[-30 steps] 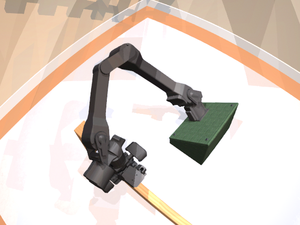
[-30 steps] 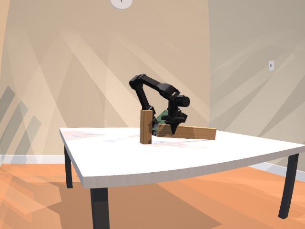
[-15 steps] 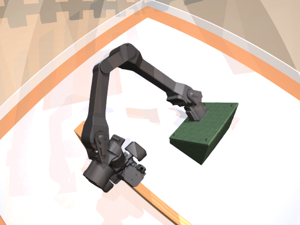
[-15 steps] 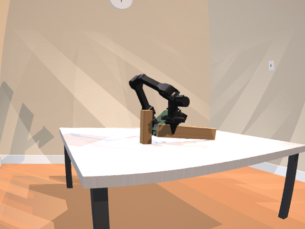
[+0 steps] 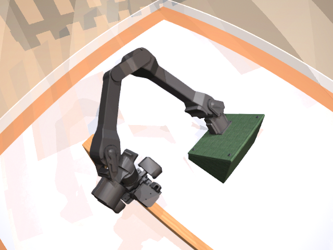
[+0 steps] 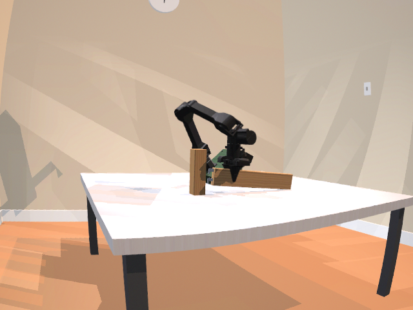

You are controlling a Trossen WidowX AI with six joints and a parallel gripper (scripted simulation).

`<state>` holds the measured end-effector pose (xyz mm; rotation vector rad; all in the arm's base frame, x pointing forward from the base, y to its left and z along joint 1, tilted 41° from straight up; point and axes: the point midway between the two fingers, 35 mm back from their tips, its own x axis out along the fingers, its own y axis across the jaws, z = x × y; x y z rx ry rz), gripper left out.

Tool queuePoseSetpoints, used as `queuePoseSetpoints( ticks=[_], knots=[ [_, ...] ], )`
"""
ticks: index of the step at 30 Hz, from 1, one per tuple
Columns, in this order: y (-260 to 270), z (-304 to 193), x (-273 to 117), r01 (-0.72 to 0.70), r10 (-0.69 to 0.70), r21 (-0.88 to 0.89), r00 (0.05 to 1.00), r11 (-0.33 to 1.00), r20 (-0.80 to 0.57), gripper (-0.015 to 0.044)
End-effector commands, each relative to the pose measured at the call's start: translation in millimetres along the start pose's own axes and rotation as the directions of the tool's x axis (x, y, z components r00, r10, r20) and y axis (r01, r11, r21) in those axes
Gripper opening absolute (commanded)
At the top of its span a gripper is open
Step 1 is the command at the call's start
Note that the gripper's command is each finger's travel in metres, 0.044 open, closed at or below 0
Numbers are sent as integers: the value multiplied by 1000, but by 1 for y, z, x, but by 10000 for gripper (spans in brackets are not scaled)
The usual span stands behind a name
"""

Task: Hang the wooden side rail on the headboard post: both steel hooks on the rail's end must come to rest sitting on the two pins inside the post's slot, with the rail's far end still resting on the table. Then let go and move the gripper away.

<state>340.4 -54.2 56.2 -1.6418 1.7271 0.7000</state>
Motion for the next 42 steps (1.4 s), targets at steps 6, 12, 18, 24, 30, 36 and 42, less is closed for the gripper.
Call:
queuePoseSetpoints(
  ticks=[6,12,18,24,30,36,42],
  knots=[
    [0,-2,0,4,-4,-3,1000,1000,0,0],
    [-1,-2,0,4,-4,-3,1000,1000,0,0],
    [-1,-3,-1,4,-4,-3,1000,1000,0,0],
    [-1,-3,-2,4,-4,-3,1000,1000,0,0],
    [-2,-4,-1,4,-4,-3,1000,1000,0,0],
    [-1,-5,-1,4,-4,-3,1000,1000,0,0],
    [-1,-5,-1,4,-4,-3,1000,1000,0,0]
  ],
)
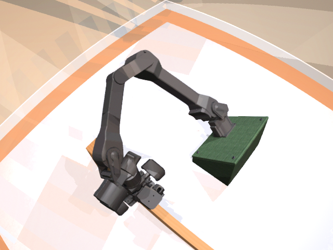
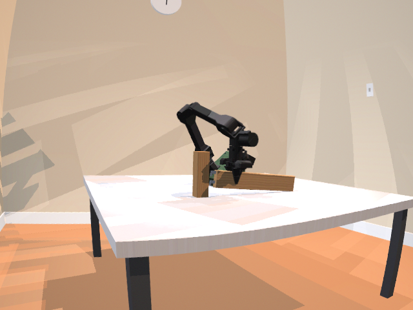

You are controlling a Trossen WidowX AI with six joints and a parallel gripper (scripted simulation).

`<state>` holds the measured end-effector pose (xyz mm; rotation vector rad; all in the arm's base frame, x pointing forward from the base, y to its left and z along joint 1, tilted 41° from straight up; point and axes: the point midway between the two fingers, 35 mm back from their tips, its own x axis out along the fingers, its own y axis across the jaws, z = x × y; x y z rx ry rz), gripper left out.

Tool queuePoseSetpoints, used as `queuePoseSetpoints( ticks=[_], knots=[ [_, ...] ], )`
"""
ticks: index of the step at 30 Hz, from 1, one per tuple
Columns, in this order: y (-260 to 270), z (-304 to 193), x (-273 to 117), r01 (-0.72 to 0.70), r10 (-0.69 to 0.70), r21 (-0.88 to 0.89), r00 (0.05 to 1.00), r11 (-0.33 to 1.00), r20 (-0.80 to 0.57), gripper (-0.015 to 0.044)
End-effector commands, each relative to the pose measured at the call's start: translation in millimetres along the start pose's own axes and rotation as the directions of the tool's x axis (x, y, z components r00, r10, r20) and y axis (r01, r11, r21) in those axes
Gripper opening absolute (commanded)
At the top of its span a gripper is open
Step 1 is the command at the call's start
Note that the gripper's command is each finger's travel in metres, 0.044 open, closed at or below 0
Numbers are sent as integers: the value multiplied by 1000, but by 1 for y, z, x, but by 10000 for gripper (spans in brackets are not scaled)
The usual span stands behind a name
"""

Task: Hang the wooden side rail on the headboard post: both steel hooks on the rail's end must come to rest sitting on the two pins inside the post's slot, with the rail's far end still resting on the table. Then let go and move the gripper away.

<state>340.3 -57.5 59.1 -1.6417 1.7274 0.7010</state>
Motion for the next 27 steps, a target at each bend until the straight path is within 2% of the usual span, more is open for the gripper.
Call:
queuePoseSetpoints(
  ticks=[1,27],
  knots=[
    [0,-1,-1,4,-4,-2,1000,1000,-1,0],
    [-1,-4,-2,4,-4,-2,1000,1000,-1,0]
  ],
)
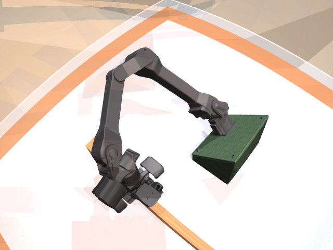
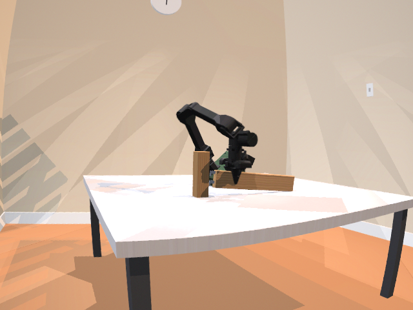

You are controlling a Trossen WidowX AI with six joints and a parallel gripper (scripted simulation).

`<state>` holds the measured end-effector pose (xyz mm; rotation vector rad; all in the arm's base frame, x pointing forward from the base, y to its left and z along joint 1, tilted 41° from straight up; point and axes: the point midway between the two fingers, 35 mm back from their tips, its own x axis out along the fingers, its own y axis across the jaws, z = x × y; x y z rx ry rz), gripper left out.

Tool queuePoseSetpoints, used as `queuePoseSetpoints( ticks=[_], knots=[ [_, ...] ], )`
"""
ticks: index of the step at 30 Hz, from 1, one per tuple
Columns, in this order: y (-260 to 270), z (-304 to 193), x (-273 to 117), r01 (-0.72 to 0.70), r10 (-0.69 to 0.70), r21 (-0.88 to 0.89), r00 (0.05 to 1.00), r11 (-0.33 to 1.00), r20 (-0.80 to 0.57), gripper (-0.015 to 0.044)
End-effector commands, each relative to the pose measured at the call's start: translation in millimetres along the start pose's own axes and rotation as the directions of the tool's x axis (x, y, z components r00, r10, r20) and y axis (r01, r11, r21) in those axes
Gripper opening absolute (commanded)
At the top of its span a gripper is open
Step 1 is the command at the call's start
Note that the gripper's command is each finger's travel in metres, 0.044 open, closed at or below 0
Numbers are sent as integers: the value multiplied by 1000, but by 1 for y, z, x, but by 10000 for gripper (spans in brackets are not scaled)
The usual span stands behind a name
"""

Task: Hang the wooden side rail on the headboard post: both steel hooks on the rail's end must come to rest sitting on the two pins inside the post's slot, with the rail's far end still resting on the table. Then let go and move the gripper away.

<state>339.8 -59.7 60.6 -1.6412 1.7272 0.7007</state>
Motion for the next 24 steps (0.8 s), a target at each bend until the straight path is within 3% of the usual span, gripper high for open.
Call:
queuePoseSetpoints(
  ticks=[1,24],
  knots=[
    [-1,-2,-2,4,-4,-3,1000,1000,-1,0],
    [0,-4,-1,4,-4,-3,1000,1000,-1,0]
  ],
)
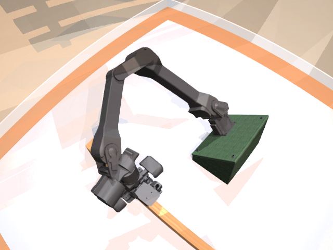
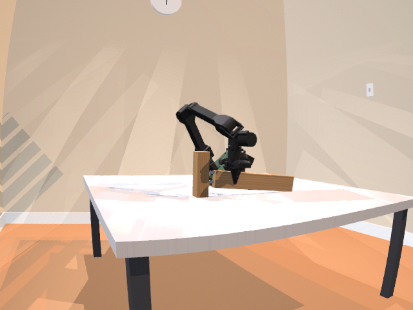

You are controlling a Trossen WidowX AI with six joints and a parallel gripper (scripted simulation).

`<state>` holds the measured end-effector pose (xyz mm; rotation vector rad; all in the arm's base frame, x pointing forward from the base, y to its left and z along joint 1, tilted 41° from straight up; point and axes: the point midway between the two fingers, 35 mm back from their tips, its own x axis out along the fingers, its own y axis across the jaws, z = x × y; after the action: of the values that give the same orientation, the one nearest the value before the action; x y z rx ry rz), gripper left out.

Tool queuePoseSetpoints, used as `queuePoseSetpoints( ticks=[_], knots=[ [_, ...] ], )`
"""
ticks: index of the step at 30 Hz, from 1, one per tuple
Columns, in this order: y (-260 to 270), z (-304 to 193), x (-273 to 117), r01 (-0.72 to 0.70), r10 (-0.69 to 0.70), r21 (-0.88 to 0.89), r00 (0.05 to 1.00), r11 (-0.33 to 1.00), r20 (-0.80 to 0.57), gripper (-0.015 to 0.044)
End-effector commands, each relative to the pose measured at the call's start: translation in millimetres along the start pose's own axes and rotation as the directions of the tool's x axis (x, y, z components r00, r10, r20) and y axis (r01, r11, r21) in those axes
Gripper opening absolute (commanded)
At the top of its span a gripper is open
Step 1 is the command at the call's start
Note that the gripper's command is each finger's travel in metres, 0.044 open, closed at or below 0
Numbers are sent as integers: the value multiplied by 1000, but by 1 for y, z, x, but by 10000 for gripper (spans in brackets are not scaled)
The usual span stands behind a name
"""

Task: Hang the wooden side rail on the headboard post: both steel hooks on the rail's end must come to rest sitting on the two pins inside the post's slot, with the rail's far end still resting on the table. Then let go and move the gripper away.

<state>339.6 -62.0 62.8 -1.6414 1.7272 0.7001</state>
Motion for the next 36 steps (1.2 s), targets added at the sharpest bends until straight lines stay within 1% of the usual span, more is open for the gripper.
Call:
queuePoseSetpoints(
  ticks=[1,36],
  knots=[
    [0,-1,0,4,-4,-3,1000,1000,-1,0],
    [-2,-5,-1,4,-4,-3,1000,1000,-1,0]
  ],
)
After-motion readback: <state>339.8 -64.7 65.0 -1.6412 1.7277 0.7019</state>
